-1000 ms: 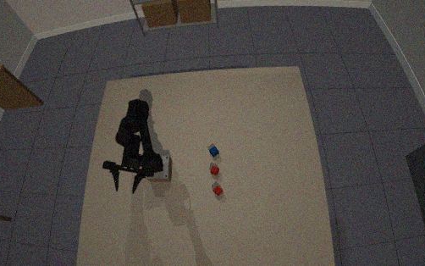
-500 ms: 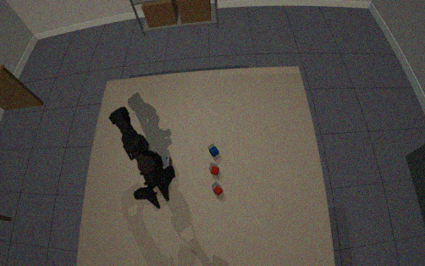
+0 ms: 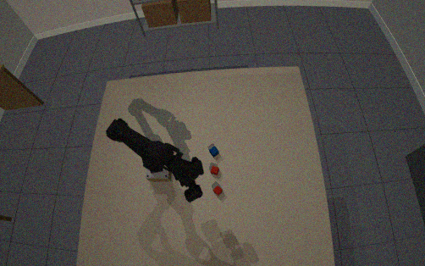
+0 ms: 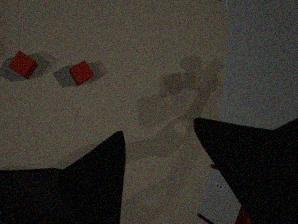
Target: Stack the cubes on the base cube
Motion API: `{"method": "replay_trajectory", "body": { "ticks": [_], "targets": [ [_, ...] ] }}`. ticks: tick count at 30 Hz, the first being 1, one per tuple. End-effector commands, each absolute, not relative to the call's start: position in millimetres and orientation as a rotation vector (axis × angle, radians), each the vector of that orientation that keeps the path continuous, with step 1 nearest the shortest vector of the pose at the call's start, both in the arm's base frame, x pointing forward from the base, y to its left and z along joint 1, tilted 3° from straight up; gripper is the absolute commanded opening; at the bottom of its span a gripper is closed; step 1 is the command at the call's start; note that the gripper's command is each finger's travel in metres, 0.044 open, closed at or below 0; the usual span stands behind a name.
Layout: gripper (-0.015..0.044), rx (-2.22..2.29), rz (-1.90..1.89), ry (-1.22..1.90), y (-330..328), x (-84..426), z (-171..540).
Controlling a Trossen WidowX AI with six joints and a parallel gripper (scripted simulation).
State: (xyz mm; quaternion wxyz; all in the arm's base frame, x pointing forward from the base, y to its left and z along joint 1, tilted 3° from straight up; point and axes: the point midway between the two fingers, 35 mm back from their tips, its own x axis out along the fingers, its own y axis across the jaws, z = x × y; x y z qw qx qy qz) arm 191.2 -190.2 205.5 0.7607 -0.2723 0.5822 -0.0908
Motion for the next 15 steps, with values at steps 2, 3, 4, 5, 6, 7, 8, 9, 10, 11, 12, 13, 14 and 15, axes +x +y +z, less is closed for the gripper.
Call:
{"method": "replay_trajectory", "body": {
  "ticks": [2, 3, 4, 5, 6, 7, 8, 9, 10, 11, 12, 13, 14, 15],
  "targets": [
    [0.0265, -0.667, 0.042, 1.301, -167, 223, 185],
    [0.0265, -0.684, 0.096, 1.309, -161, 230, 180],
    [0.0265, -0.700, 0.151, 1.317, -154, 236, 175],
    [0.0265, -0.716, 0.205, 1.324, -148, 242, 169],
    [0.0265, -0.732, 0.259, 1.330, -140, 248, 164],
    [0.0265, -0.749, 0.314, 1.337, -133, 253, 159],
    [0.0265, -0.765, 0.368, 1.343, -126, 258, 153],
    [0.0265, -0.781, 0.422, 1.348, -118, 263, 148],
    [0.0265, -0.797, 0.477, 1.353, -110, 267, 142],
    [0.0265, -0.813, 0.531, 1.358, -102, 271, 137],
    [0.0265, -0.829, 0.585, 1.362, -94, 275, 131],
    [0.0265, -0.845, 0.639, 1.366, -85, 278, 126],
    [0.0265, -0.861, 0.694, 1.370, -77, 281, 120],
    [0.0265, -0.874, 0.738, 1.373, -69, 283, 116]
  ]
}}
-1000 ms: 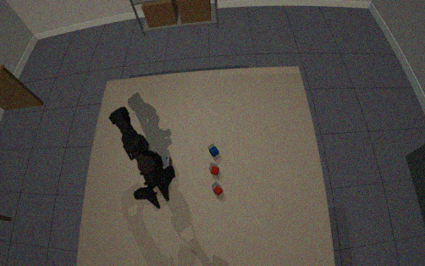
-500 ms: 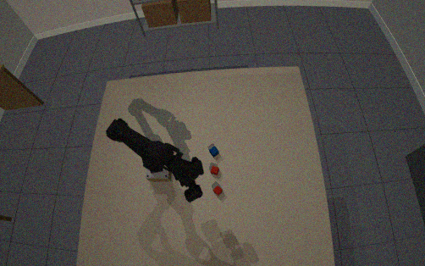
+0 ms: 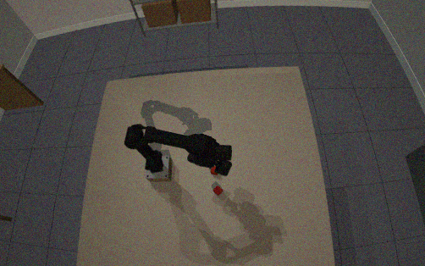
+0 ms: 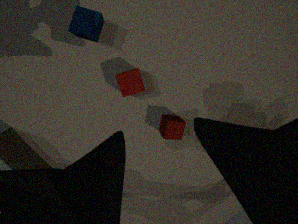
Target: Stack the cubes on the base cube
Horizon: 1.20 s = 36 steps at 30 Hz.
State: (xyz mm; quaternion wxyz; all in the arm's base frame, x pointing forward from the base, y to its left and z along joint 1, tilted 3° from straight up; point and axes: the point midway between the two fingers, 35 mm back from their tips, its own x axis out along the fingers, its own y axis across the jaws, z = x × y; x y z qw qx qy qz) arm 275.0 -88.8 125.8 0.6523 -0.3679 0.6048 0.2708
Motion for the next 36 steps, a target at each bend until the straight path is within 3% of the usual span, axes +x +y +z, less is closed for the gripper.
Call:
{"method": "replay_trajectory", "body": {
  "ticks": [1, 13, 36],
  "targets": [
    [0.0265, -0.882, 0.765, 1.374, -65, 284, 113],
    [0.0265, -0.884, 0.774, 1.375, -66, 288, 51],
    [0.0265, -0.884, 0.774, 1.376, -68, 290, 18]
  ]
}}
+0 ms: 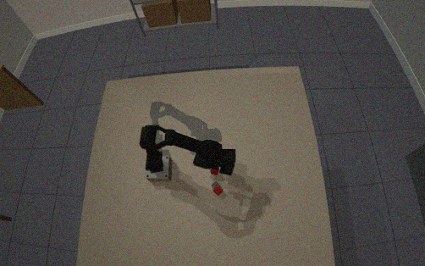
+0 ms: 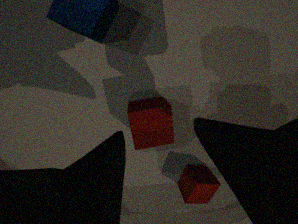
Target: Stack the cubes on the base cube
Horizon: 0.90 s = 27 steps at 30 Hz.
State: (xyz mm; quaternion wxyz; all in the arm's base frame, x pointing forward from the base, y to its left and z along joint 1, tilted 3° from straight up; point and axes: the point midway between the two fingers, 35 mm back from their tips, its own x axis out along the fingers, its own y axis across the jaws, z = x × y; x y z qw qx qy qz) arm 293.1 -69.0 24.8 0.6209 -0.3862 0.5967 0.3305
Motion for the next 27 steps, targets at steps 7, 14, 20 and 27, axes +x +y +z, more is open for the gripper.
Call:
{"method": "replay_trajectory", "body": {
  "ticks": [7, 14, 20, 27],
  "targets": [
    [0.0265, -0.884, 0.775, 1.376, -68, 290, 6],
    [0.0186, -0.884, 0.775, 1.376, -68, 290, 2],
    [0.0105, -0.884, 0.775, 1.376, -68, 290, 2],
    [0.0105, -0.884, 0.774, 1.375, -68, 293, 19]
  ]
}}
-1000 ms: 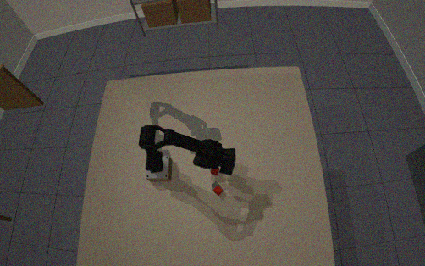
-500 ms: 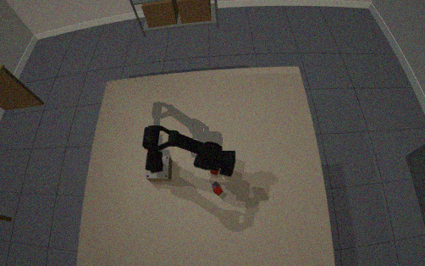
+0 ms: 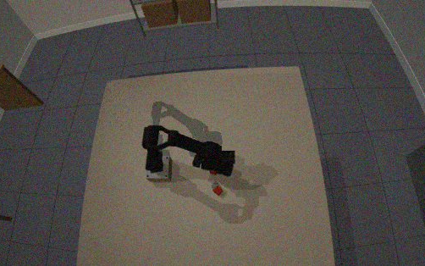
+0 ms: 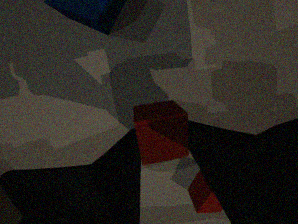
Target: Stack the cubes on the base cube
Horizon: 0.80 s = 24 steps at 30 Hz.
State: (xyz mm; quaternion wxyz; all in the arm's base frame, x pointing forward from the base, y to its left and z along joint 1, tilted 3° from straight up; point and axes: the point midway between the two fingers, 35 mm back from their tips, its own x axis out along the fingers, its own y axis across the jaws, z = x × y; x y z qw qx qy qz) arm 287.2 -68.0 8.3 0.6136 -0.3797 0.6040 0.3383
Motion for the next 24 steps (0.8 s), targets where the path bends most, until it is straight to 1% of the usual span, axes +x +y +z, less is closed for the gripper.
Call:
{"method": "replay_trajectory", "body": {
  "ticks": [1, 24],
  "targets": [
    [0.0105, -0.884, 0.774, 1.375, -68, 293, 22],
    [0.0105, -0.884, 0.774, 1.375, -66, 290, 95]
  ]
}}
